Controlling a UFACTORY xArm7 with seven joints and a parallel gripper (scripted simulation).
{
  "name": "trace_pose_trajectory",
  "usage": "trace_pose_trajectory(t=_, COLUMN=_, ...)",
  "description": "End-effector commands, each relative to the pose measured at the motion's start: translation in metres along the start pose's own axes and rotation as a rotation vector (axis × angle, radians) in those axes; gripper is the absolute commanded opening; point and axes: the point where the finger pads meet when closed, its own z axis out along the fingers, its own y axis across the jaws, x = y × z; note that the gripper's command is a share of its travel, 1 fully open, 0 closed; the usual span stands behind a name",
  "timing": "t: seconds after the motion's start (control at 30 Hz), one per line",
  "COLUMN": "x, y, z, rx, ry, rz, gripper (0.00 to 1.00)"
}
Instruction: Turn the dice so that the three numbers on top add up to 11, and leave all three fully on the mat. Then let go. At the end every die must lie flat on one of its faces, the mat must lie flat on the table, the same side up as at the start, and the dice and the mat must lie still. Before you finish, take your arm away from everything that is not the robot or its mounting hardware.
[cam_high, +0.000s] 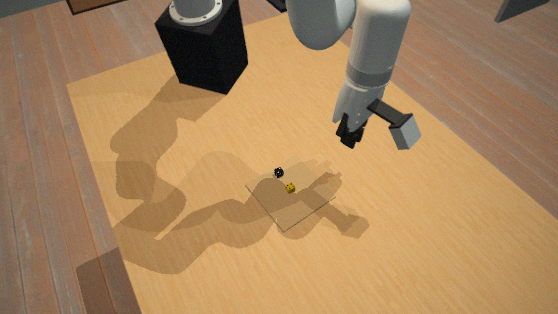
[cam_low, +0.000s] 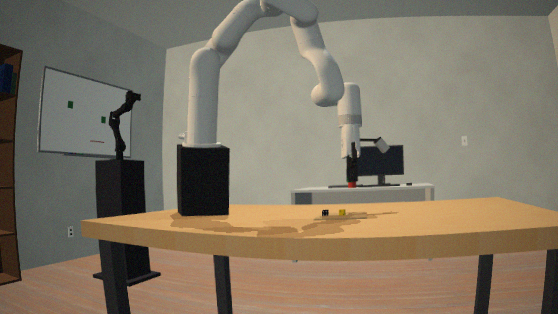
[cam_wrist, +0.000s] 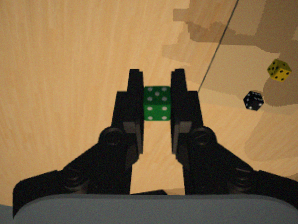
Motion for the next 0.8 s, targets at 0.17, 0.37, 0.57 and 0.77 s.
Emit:
trace_pose_trajectory(t=0.17, x=0.001, y=-0.0003, z=-0.0005, rx=-0.001, ry=0.102, rz=-0.002, gripper=0.11)
trace_pose_trajectory(t=0.37, x=-0.0022, y=-0.0007, z=-0.001, rx=0.003, ry=0.319, rz=-0.001, gripper=0.11)
trace_pose_trajectory(t=0.57, x=-0.0044, y=-0.0005, z=-0.0015, rx=0.002, ry=0.45, rz=-0.001, gripper=0.11)
trace_pose_trajectory(t=0.77, x=-0.0065, y=-0.0006, z=-0.001, rx=0.003, ry=0.622, rz=0.0, gripper=0.11)
